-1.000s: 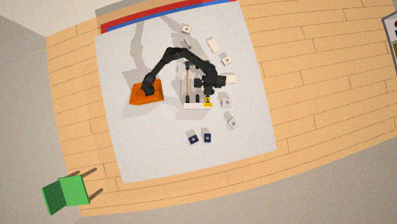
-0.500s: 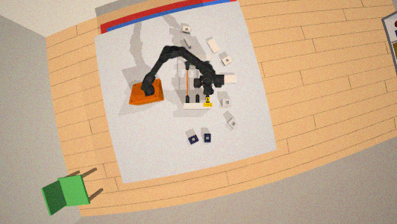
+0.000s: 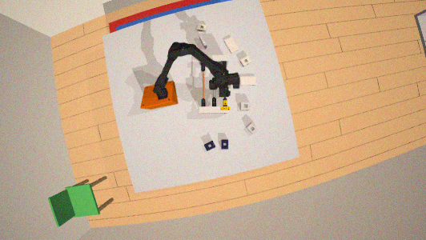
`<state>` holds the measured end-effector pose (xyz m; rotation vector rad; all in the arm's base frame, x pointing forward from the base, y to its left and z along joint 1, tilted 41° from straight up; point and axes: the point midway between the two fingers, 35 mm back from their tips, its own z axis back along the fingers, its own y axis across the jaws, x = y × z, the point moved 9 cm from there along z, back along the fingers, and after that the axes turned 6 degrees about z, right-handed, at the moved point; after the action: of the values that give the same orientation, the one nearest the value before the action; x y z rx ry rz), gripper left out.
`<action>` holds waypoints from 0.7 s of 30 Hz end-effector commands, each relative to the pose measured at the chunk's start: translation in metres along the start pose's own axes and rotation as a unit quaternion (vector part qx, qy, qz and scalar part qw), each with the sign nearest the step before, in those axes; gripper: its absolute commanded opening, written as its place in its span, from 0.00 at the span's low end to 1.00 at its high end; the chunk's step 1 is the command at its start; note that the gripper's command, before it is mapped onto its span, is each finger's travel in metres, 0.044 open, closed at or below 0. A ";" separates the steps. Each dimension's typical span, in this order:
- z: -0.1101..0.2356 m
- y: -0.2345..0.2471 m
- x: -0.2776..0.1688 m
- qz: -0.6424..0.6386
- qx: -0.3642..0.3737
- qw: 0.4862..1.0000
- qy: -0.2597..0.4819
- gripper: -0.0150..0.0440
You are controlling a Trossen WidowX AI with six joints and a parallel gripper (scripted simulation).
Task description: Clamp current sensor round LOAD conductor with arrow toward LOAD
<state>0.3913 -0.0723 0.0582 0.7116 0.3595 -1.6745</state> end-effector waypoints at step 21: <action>-0.015 0.000 -0.004 -0.003 0.082 0.997 -0.006 1.00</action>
<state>0.3924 -0.0591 0.0462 0.8117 0.2309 -1.7229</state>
